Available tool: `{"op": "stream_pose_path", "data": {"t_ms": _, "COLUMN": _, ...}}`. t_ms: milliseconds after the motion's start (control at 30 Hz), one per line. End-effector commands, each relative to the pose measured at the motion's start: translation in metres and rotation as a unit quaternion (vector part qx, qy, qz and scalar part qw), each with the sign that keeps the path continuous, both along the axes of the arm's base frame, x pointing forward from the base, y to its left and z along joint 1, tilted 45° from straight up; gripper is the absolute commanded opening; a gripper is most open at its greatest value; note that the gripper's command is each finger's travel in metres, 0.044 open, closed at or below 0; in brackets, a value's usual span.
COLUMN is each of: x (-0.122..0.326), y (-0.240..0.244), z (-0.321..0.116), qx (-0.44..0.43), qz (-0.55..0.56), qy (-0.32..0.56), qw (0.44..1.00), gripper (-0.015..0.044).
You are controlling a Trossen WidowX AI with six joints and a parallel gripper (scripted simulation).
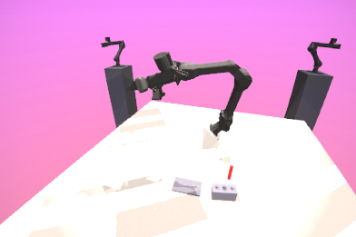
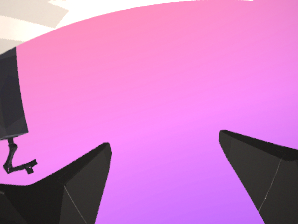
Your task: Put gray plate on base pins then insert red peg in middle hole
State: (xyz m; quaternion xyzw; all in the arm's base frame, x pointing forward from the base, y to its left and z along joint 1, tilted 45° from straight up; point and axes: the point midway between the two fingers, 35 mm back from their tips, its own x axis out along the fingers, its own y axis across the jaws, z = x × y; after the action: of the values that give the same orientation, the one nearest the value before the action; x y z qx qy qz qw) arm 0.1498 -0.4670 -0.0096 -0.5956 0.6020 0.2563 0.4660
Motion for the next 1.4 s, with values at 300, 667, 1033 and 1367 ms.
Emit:
{"op": "stream_pose_path", "data": {"t_ms": 300, "x": 0.082, "y": 0.071, "z": 0.012, "qx": 0.175, "qz": -0.217, "qy": -0.162, "qw": 0.947, "gripper": 0.044}}
{"op": "stream_pose_path", "data": {"t_ms": 667, "x": 0.146, "y": 0.166, "z": 0.035, "qx": 0.357, "qz": -0.475, "qy": -0.198, "qw": 0.78, "gripper": 0.044}}
{"op": "stream_pose_path", "data": {"t_ms": 1033, "x": 0.179, "y": 0.254, "z": 0.064, "qx": 0.429, "qz": -0.686, "qy": -0.124, "qw": 0.574, "gripper": 0.044}}
{"op": "stream_pose_path", "data": {"t_ms": 1367, "x": 0.193, "y": 0.334, "z": 0.098, "qx": 0.395, "qz": -0.846, "qy": -0.01, "qw": 0.358, "gripper": 0.044}}
